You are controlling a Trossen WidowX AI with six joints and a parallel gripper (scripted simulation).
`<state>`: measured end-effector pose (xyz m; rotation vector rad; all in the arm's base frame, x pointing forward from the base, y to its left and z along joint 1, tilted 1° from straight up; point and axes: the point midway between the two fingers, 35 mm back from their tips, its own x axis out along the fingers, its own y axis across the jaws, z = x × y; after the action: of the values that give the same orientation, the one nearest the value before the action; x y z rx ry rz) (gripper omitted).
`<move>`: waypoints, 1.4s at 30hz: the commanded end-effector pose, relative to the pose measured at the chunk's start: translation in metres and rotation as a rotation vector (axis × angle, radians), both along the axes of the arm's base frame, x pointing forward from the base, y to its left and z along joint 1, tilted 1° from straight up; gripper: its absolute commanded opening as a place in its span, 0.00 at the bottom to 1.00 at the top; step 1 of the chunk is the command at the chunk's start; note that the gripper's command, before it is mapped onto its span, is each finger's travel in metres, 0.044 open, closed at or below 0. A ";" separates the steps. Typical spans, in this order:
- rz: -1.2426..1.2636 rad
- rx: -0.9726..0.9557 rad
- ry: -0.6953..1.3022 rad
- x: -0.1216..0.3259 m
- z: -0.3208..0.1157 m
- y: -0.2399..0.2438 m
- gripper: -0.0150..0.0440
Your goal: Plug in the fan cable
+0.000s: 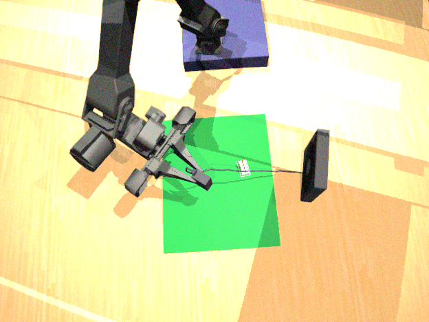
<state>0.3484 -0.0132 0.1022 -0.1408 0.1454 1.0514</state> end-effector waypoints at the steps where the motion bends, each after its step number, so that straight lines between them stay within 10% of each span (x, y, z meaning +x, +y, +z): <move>1: 0.000 -0.007 0.002 0.001 0.004 0.000 0.25; 42: 0.002 0.000 0.003 -0.004 -0.011 -0.004 0.25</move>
<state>0.3446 -0.0154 0.0948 -0.1410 0.1498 1.0539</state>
